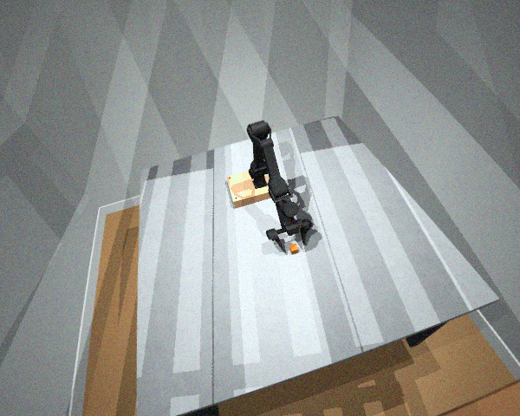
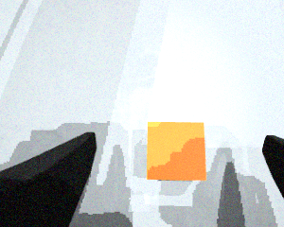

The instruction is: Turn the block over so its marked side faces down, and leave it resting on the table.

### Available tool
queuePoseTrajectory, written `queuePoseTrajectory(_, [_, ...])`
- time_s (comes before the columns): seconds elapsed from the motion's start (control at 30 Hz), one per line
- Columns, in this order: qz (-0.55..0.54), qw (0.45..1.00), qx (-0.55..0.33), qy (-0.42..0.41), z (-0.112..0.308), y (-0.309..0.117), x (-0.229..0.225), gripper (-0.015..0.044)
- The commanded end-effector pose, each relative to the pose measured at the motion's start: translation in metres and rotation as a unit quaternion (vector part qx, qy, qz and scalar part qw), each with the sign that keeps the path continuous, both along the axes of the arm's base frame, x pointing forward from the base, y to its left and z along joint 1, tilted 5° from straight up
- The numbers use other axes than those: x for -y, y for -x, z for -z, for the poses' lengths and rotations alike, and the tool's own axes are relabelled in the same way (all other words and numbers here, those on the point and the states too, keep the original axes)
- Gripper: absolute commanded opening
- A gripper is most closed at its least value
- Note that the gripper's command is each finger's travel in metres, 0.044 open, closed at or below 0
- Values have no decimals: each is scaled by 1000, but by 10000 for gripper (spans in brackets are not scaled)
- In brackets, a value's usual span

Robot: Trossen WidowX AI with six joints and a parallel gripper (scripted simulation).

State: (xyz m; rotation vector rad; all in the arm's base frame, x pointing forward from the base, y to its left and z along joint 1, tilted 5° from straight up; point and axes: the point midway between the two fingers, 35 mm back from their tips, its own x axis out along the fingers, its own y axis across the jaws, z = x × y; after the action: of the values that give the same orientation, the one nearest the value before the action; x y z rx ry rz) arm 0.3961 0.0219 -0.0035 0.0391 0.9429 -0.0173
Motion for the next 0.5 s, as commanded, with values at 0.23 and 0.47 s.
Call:
queuePoseTrajectory(0.23, [-5, 997, -77, -8, -56, 16, 1, 440])
queuePoseTrajectory(0.47, [-6, 994, -112, -8, -58, 7, 1, 440])
